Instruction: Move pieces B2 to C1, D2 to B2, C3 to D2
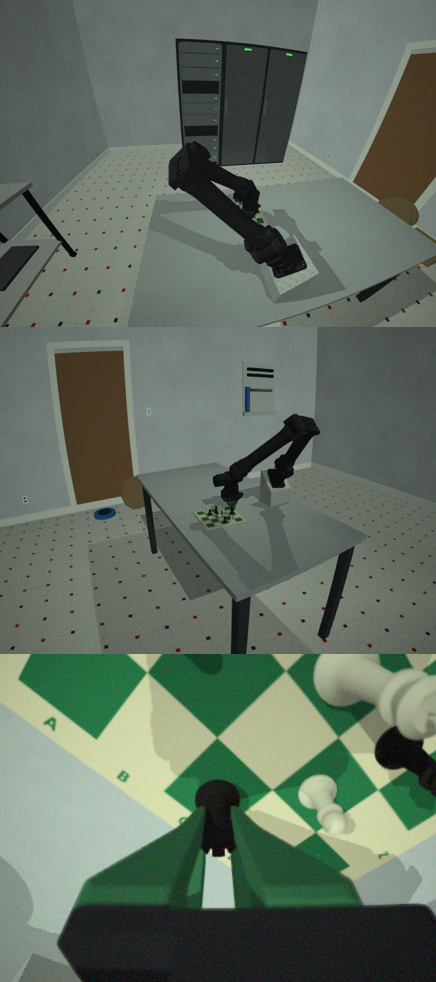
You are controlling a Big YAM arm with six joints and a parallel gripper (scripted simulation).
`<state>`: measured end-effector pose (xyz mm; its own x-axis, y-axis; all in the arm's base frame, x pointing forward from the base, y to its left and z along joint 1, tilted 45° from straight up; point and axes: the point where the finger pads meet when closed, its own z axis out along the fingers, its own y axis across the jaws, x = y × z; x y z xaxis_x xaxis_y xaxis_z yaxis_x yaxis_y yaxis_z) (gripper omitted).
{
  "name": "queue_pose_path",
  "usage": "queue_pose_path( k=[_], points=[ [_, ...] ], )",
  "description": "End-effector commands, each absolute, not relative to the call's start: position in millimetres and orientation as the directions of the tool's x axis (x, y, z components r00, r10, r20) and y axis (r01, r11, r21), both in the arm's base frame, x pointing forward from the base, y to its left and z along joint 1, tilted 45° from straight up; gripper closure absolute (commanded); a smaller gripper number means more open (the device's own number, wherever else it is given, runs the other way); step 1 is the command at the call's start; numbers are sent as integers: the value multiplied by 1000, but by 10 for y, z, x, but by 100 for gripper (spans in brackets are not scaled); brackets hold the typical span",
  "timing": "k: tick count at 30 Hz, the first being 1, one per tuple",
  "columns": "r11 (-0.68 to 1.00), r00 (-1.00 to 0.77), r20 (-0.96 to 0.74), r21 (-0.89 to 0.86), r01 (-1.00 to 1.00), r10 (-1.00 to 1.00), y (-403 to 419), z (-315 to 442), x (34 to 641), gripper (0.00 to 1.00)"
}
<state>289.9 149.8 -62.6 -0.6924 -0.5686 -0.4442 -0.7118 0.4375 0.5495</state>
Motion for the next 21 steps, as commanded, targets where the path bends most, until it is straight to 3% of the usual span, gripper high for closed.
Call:
queue_pose_path(
  k=[1,21],
  points=[
    [431,-676,-469,530,-731,-569,1555,-565,2972,100],
    [428,-668,-479,521,-739,-569,1566,-540,3026,100]
  ],
)
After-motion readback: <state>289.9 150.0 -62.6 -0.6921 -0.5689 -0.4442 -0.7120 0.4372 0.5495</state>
